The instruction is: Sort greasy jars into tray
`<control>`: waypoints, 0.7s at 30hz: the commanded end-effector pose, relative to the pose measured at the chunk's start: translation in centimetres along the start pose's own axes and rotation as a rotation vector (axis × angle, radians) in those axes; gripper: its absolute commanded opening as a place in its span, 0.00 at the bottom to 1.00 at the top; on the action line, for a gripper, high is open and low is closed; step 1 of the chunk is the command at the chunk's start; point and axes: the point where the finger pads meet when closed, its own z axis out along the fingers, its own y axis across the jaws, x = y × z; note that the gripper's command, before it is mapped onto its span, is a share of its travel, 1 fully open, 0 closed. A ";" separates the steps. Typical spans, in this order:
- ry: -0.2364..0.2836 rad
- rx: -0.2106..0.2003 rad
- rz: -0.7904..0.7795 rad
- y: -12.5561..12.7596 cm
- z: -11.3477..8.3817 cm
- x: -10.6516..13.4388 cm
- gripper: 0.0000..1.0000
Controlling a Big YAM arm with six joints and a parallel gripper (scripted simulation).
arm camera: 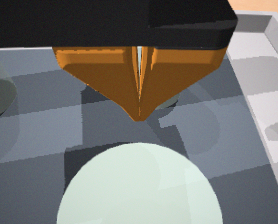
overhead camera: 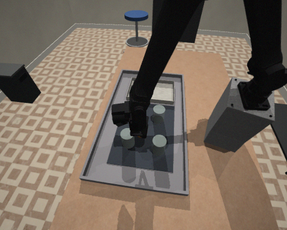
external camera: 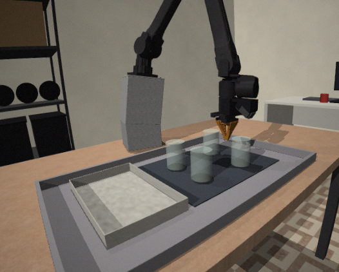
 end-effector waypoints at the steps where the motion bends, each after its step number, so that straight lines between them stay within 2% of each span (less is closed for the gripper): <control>1: -0.020 -0.002 -0.005 0.6 -0.2 -0.9 0.00; 21: -0.020 -0.002 -0.005 0.6 -0.2 -1.1 0.00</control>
